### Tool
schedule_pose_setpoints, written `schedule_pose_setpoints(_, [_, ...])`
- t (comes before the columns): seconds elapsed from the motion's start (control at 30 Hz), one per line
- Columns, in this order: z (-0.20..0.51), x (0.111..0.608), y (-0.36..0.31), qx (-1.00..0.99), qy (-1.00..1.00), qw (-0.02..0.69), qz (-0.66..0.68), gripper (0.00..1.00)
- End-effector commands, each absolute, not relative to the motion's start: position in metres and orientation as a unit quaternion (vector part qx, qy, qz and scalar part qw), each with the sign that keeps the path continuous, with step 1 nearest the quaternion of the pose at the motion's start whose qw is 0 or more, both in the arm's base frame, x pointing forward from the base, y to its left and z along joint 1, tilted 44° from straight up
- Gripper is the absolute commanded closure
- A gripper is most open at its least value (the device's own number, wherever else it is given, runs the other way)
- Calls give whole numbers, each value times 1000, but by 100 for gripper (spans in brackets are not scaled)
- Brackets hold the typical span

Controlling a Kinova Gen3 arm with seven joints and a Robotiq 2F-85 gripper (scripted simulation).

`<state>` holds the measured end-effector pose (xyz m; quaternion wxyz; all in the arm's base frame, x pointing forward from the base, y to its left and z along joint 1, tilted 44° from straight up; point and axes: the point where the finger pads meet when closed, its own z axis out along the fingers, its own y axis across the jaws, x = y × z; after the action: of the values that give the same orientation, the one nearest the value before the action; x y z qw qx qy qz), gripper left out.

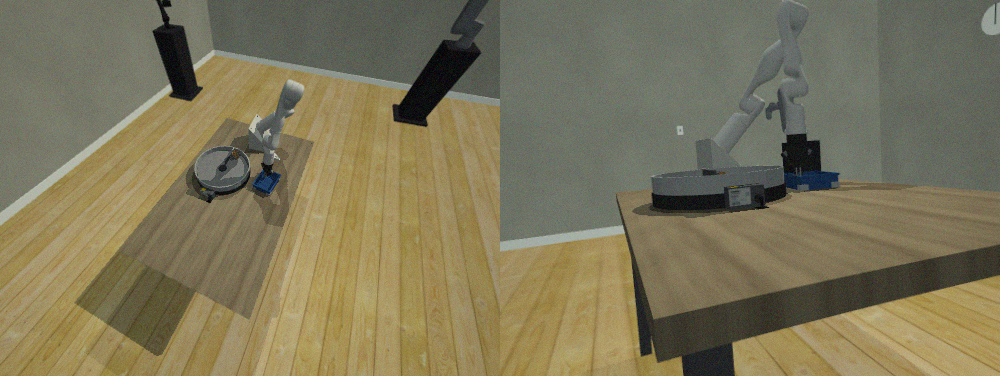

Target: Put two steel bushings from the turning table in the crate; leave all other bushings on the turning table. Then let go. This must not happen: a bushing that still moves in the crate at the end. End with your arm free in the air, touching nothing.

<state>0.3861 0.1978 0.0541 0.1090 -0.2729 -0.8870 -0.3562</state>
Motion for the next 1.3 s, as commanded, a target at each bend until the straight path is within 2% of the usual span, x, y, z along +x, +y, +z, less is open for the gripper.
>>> schedule_pose_setpoints(0.0, [51,385,201,-272,-887,112,-357,100])
schedule_pose_setpoints(1.27, [43,385,209,-272,-887,113,-357,100])
